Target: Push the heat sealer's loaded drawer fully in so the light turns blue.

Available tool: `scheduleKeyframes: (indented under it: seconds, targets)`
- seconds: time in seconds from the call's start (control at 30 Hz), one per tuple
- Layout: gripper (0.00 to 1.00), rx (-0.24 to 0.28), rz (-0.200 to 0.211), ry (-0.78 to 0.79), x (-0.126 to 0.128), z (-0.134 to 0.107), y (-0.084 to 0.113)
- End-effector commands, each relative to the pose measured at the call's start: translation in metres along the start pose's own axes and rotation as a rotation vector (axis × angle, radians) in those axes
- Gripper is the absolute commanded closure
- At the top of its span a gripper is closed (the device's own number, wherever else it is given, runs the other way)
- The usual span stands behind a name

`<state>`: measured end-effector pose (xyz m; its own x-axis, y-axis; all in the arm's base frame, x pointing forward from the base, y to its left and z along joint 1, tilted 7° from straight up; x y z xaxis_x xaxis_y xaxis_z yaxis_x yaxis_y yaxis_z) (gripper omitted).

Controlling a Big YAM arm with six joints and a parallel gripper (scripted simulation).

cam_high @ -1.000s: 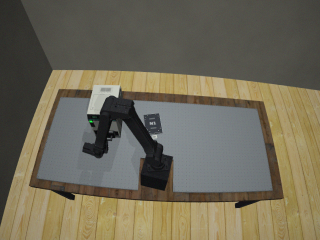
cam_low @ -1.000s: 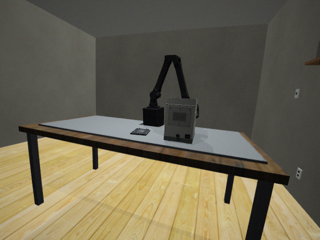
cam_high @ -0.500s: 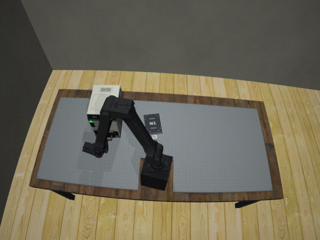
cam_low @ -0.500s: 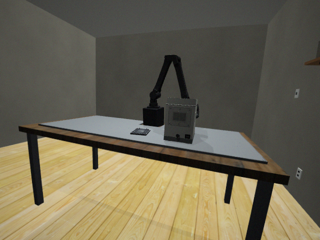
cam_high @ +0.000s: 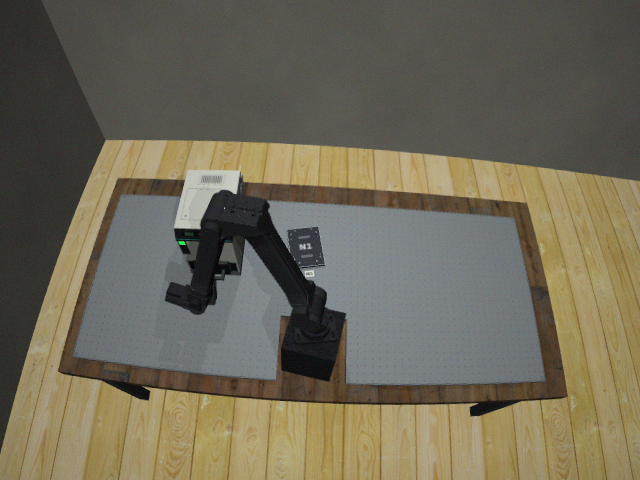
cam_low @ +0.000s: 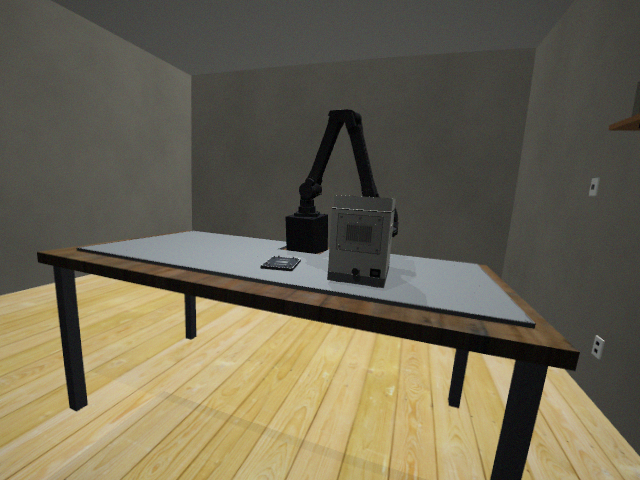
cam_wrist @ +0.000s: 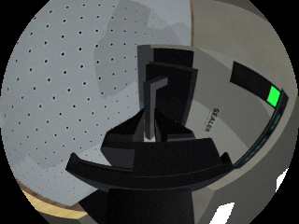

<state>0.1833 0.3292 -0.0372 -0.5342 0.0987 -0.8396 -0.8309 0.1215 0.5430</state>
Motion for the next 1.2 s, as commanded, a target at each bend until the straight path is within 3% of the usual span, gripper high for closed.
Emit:
scheduleKeyframes:
  seconds: [0.0, 1.17]
  targets:
    - [1.00, 0.003, 0.011, -0.007, -0.0017, -0.0031, -0.0062]
    - [1.00, 0.003, 0.011, -0.007, -0.0060, -0.0022, -0.0125]
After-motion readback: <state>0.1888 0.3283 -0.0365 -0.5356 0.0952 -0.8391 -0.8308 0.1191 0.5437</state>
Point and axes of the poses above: the point where the finger pads meet when closed, its own y axis back along the fingers, its own x axis across the jaws, z = x × y, the point moved 8 cm from there along y, back along the fingers, and after that the axes turned 3 degrees about -y, right-handed, at the moved point
